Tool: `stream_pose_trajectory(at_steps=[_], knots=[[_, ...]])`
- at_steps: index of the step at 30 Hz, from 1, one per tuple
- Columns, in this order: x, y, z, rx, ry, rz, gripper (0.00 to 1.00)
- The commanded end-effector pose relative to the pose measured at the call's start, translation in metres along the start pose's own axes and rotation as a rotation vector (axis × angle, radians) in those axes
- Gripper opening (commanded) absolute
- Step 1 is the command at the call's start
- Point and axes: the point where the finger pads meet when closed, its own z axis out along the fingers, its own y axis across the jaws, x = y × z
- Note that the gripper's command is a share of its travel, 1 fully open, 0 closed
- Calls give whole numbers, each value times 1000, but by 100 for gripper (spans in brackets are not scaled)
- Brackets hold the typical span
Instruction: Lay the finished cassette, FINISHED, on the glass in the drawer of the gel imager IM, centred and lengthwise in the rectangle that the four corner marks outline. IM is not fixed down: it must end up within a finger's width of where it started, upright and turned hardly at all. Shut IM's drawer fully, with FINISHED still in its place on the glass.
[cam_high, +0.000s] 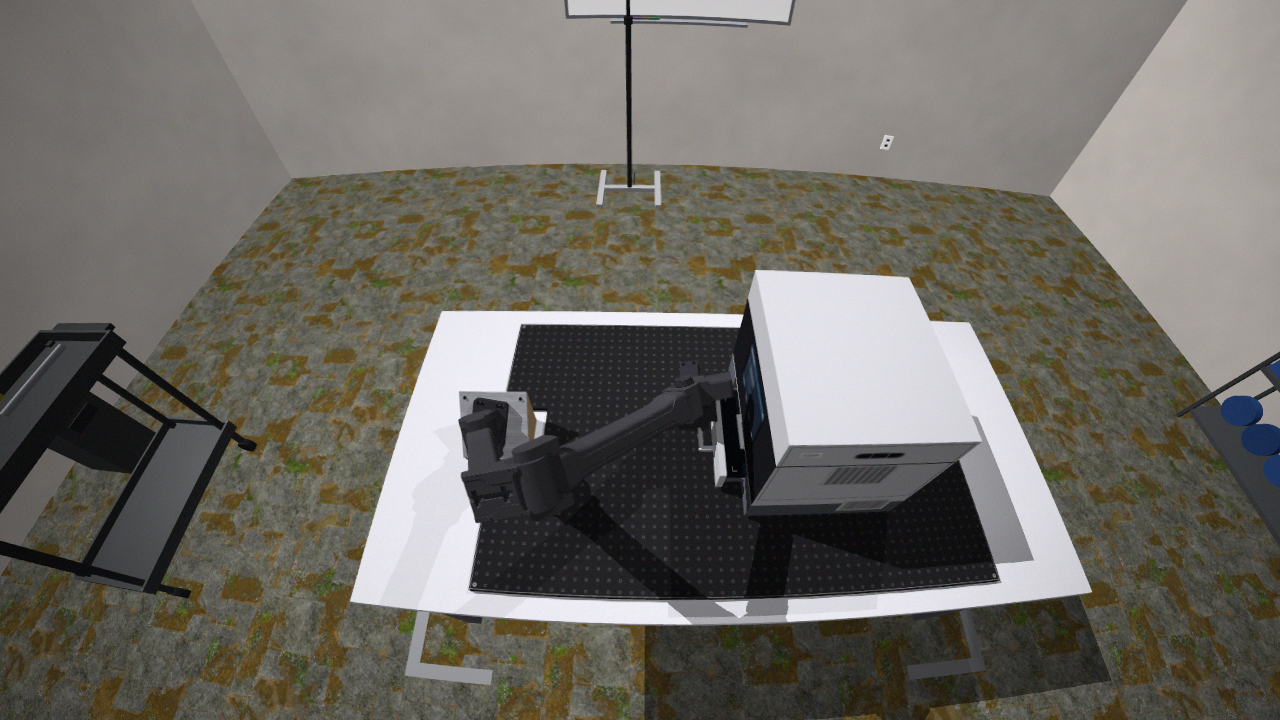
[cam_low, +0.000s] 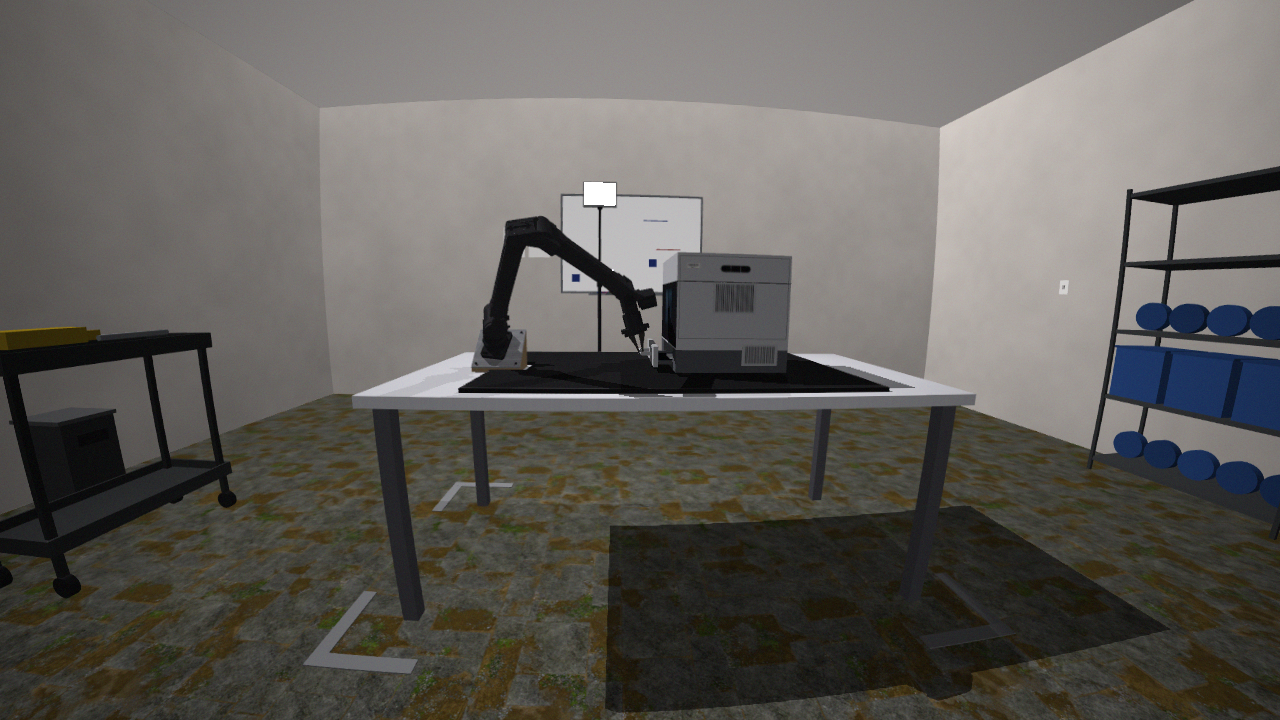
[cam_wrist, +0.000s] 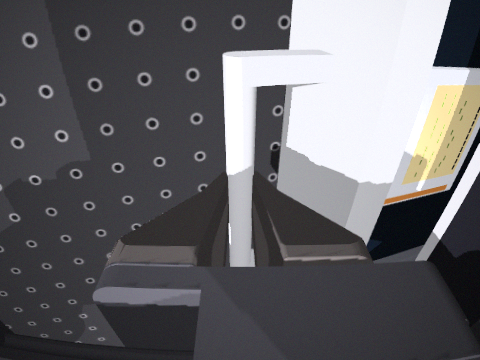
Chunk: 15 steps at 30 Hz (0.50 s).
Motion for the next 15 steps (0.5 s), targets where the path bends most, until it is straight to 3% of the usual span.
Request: stream_pose_trajectory(at_steps=[1,12,15], knots=[[6,-18,4,8,-1,22,7],[6,-18,4,8,-1,22,7],[12,-11,1,100,0,25,7]])
